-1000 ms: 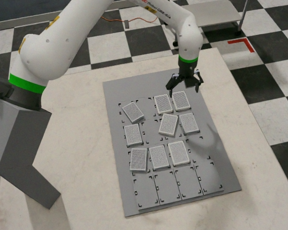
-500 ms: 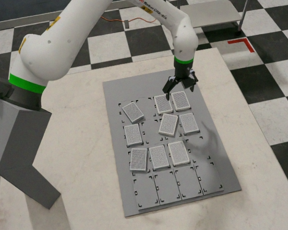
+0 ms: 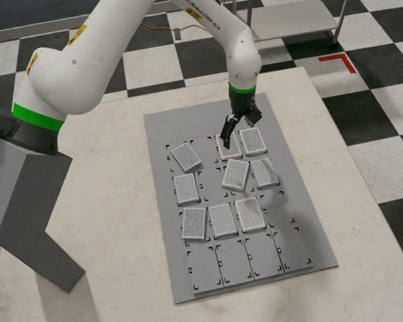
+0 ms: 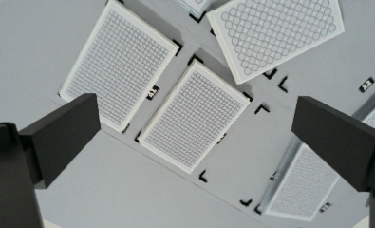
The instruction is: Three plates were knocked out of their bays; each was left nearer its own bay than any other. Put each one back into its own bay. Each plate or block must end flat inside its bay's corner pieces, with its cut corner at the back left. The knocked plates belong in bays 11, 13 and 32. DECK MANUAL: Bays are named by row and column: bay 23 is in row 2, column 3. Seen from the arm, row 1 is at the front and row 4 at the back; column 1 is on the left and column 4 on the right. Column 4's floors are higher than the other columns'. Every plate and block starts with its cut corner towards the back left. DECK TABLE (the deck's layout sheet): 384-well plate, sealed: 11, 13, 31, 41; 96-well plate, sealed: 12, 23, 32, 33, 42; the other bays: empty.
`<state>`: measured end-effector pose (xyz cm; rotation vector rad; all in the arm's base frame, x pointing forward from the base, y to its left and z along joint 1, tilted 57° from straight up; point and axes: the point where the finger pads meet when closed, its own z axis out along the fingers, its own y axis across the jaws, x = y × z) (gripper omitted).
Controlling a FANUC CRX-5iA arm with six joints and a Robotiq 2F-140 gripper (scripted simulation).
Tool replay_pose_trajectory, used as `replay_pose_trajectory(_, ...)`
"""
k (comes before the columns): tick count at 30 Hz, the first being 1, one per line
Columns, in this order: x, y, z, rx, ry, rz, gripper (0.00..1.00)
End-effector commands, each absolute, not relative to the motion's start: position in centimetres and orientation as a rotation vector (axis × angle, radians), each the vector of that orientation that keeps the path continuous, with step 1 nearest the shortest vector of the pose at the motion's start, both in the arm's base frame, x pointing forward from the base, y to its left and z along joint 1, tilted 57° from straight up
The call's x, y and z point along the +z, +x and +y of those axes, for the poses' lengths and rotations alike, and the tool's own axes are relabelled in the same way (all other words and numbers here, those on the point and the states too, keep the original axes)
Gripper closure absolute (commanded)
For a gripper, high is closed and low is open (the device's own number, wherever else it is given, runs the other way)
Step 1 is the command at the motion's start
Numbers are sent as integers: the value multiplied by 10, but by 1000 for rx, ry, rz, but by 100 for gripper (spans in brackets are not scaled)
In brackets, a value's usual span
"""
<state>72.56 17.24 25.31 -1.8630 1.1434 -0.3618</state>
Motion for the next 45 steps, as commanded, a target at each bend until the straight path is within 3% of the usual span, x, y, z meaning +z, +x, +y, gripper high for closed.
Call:
replay_pose_trajectory(1, 241, 714, 183, -470, -1956, 964, 0)
replay_pose_trajectory(45, 147, 630, 268, -1057, -2350, -233, 0)
